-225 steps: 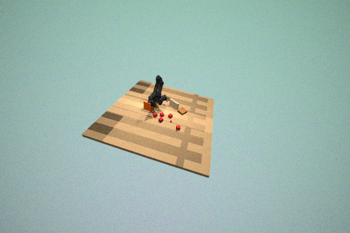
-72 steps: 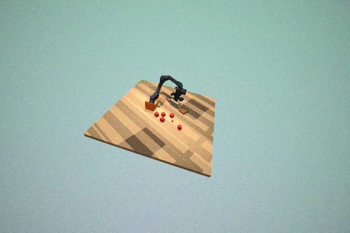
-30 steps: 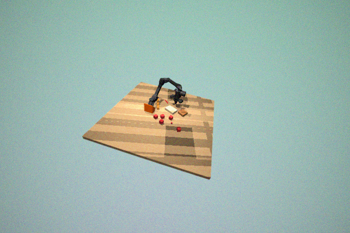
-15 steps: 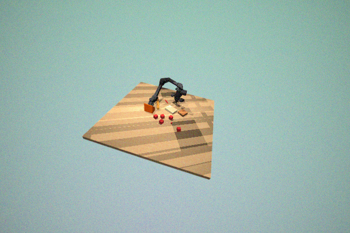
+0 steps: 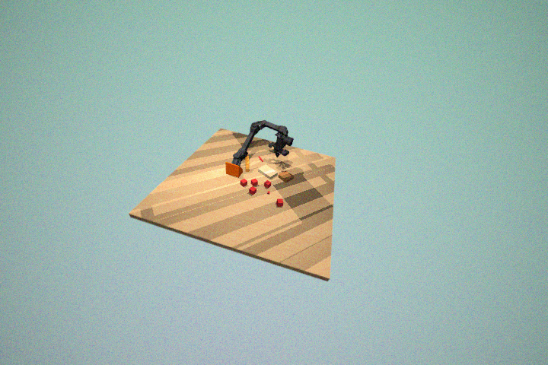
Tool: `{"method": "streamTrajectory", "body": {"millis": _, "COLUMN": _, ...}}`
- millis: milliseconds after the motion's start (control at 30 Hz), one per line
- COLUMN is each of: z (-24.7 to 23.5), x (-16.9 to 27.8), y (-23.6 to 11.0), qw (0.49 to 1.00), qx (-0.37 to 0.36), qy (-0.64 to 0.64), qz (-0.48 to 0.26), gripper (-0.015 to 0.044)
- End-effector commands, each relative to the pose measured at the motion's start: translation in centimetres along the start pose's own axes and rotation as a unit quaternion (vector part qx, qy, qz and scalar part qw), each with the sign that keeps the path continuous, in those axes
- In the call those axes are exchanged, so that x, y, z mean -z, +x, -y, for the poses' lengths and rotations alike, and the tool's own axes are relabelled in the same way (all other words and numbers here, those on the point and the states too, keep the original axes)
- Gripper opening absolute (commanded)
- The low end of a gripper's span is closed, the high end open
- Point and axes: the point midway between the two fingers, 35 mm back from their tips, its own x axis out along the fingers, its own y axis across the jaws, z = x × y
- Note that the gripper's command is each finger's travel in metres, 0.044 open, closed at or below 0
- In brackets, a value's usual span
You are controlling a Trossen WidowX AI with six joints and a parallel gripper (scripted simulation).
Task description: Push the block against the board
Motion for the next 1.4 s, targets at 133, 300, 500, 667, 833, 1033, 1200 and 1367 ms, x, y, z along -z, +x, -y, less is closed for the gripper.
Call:
{"method": "streamTrajectory", "body": {"millis": 133, "z": 0.0, "x": 0.1, "y": 0.0, "qw": 1.000, "qx": -0.001, "qy": -0.002, "qz": -0.003, "gripper": 0.0000}}
{"method": "streamTrajectory", "body": {"millis": 300, "z": 0.0, "x": 0.1, "y": 0.0, "qw": 1.000, "qx": -0.001, "qy": -0.002, "qz": -0.003, "gripper": 0.0000}}
{"method": "streamTrajectory", "body": {"millis": 500, "z": 0.0, "x": 0.1, "y": 0.0, "qw": 1.000, "qx": -0.001, "qy": -0.002, "qz": -0.003, "gripper": 0.0000}}
{"method": "streamTrajectory", "body": {"millis": 667, "z": 0.0, "x": 0.1, "y": 0.0, "qw": 1.000, "qx": -0.001, "qy": -0.002, "qz": -0.003, "gripper": 0.0000}}
{"method": "streamTrajectory", "body": {"millis": 833, "z": 0.0, "x": 1.1, "y": 3.2, "qw": 1.000, "qx": 0.000, "qy": 0.002, "qz": -0.001, "gripper": 0.0000}}
{"method": "streamTrajectory", "body": {"millis": 1033, "z": -0.4, "x": 2.5, "y": 6.5, "qw": 1.000, "qx": -0.001, "qy": -0.002, "qz": -0.001, "gripper": 0.0000}}
{"method": "streamTrajectory", "body": {"millis": 1200, "z": -0.2, "x": 2.4, "y": 10.0, "qw": 1.000, "qx": -0.001, "qy": -0.002, "qz": -0.002, "gripper": 0.0000}}
{"method": "streamTrajectory", "body": {"millis": 1367, "z": -0.4, "x": 2.4, "y": 12.0, "qw": 1.000, "qx": -0.001, "qy": -0.002, "qz": 0.000, "gripper": 0.0000}}
